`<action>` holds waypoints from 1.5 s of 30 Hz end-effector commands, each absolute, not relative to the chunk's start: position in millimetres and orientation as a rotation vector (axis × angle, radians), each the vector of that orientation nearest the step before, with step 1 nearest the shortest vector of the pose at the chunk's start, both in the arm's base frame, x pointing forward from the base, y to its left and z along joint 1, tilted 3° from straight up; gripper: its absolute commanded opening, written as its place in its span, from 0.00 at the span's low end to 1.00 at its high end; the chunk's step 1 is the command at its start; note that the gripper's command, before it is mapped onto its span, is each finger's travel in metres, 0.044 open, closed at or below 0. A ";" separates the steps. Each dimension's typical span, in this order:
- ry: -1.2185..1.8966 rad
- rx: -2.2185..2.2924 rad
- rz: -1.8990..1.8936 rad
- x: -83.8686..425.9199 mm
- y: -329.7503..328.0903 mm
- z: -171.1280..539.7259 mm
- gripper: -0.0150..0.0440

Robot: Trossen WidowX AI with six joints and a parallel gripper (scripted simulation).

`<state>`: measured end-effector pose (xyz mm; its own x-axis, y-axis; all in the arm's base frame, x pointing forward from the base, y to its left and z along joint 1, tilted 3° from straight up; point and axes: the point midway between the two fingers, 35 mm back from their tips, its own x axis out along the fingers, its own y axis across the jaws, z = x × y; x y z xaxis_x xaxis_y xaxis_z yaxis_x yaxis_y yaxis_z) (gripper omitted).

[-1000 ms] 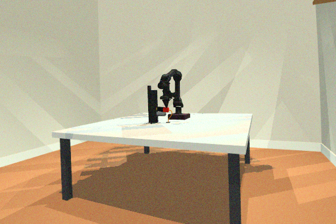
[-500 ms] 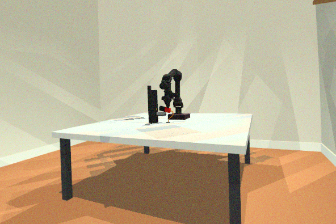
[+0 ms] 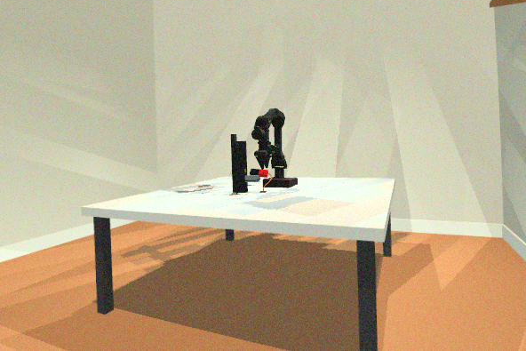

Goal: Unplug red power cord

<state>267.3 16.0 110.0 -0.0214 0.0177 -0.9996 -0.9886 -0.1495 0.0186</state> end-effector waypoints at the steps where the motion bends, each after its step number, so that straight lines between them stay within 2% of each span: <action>1: 1.127 -1.297 1.346 264.7 43.7 117.0 1.00; 5: 1.126 -1.295 1.347 259.5 66.8 122.3 1.00; 45: 1.126 -1.295 1.347 259.5 66.8 122.3 1.00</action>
